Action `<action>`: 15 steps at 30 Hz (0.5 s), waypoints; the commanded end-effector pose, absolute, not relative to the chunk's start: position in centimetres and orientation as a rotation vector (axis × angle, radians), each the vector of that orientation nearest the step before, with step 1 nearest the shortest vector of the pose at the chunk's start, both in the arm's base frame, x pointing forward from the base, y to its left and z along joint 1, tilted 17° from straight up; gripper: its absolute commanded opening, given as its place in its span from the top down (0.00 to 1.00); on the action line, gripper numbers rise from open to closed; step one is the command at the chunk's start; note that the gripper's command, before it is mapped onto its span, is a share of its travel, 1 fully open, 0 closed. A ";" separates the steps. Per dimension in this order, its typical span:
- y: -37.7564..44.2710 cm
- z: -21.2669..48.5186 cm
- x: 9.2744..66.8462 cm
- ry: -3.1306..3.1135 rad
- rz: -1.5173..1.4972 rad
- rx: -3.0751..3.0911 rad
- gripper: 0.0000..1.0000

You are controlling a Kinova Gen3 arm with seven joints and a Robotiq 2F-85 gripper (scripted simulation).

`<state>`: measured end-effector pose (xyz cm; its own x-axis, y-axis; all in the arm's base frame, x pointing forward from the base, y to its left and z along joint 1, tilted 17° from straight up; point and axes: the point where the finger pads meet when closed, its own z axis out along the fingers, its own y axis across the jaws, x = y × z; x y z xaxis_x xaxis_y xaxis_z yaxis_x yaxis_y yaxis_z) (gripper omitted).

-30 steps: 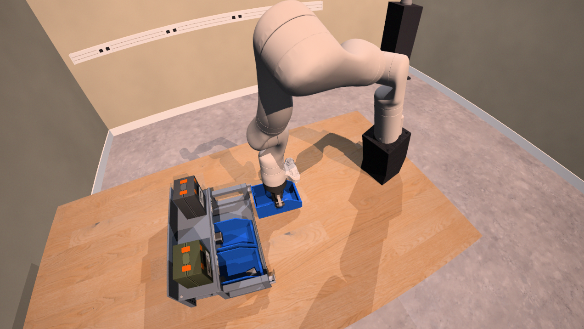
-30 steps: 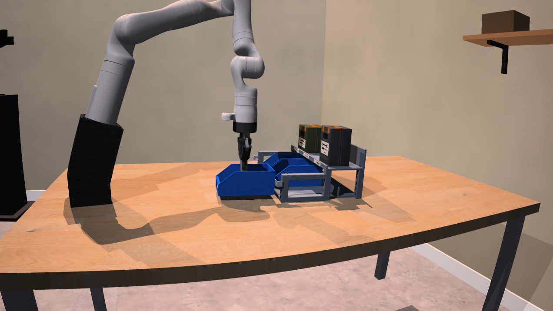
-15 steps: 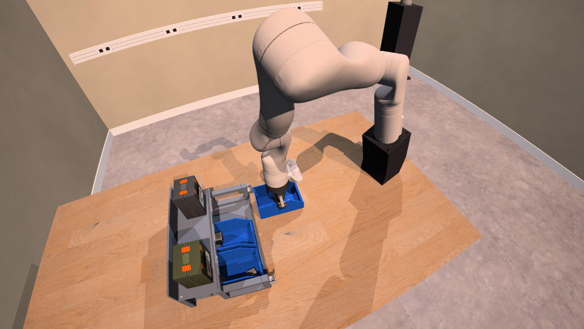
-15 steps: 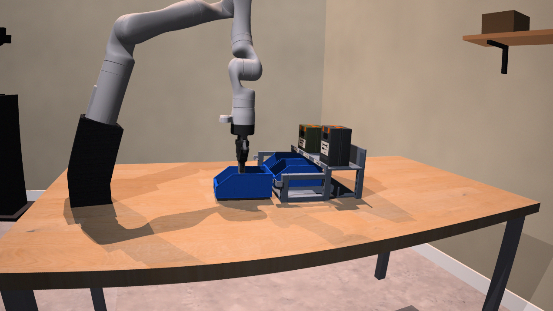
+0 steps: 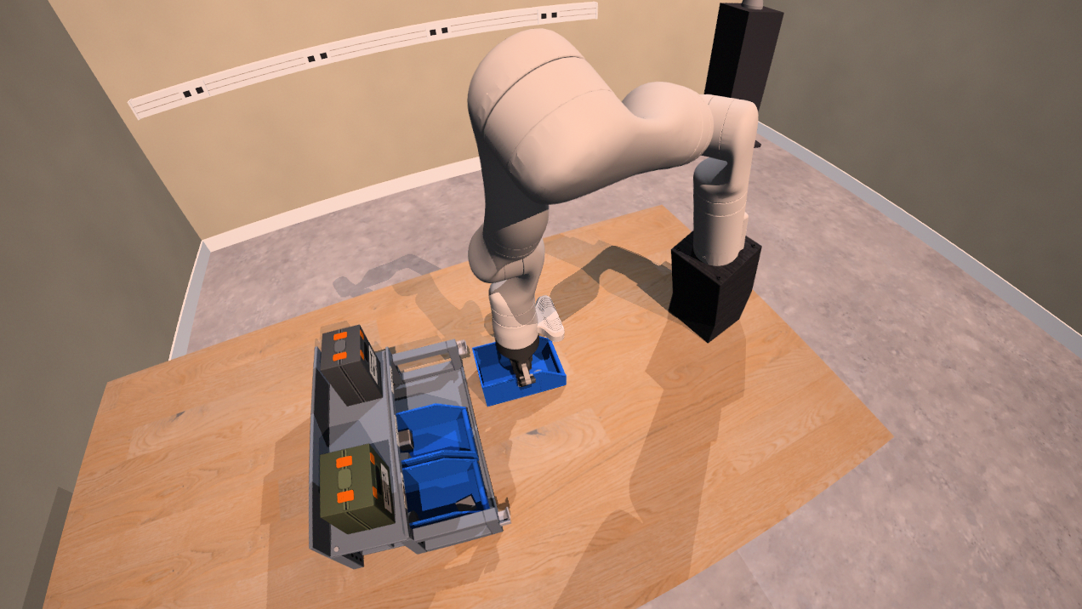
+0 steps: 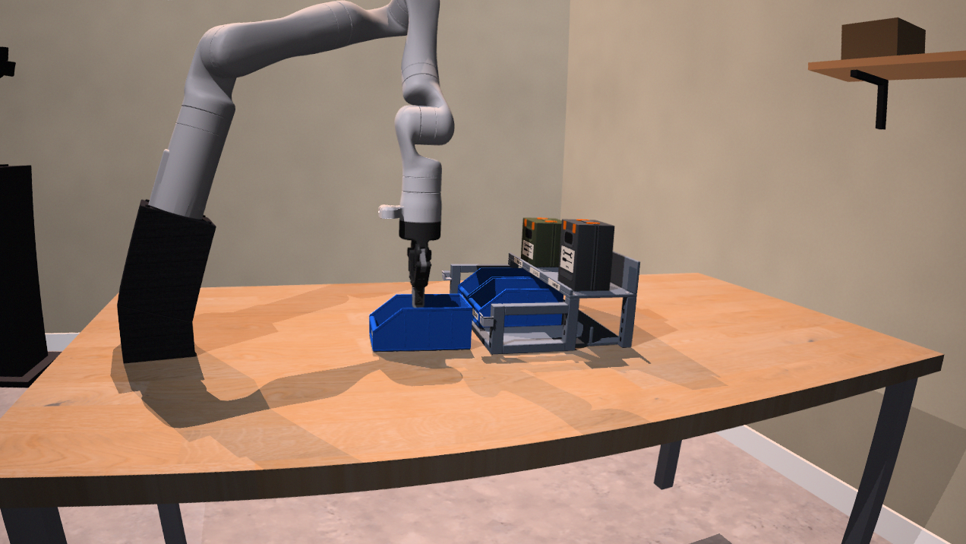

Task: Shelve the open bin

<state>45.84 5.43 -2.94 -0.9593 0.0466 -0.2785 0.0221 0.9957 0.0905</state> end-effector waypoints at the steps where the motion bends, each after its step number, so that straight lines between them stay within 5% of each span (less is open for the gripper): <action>1: 5.4 -2.9 45.9 2.851 0.125 0.051 0.90; 9: 5.4 -2.9 45.9 2.851 0.125 0.051 0.90; 10: 5.4 -3.0 45.8 2.852 0.125 0.051 0.65; 15: 5.4 -3.0 45.8 2.852 0.125 0.051 0.65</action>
<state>45.81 5.42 -3.01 -0.9589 0.0468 -0.2798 0.0222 0.9957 0.0904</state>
